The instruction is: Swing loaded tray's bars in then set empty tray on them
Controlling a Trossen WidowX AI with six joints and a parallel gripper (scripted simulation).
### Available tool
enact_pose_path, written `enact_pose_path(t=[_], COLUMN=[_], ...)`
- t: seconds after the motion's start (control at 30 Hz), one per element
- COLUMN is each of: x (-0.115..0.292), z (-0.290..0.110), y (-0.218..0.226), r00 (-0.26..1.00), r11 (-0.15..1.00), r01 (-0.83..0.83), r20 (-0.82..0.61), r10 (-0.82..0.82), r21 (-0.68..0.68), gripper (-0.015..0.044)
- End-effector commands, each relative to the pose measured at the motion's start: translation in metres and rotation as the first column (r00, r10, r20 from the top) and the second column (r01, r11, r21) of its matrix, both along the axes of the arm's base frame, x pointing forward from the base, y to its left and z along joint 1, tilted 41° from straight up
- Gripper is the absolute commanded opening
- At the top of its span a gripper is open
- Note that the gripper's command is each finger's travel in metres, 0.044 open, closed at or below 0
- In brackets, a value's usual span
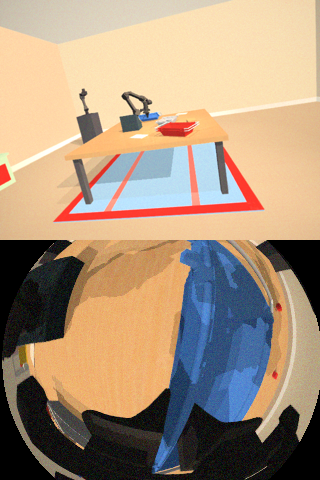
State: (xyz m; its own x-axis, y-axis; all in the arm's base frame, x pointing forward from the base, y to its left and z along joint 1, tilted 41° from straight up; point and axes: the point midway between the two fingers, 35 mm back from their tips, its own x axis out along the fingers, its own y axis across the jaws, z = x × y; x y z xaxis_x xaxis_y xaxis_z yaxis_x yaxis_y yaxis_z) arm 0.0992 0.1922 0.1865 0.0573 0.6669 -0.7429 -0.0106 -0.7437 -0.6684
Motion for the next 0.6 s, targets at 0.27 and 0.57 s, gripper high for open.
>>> enact_pose_path(t=[0.27, 0.57], x=[-0.005, 0.000], z=[0.021, 0.052], y=[-0.022, -0.024], r00=[1.000, 1.000], r11=[1.000, 1.000], r01=[0.006, 0.005], r20=[0.000, 0.002], r10=[-0.006, -0.005], r21=[-0.007, -0.009], gripper=[0.0000, 0.0000])
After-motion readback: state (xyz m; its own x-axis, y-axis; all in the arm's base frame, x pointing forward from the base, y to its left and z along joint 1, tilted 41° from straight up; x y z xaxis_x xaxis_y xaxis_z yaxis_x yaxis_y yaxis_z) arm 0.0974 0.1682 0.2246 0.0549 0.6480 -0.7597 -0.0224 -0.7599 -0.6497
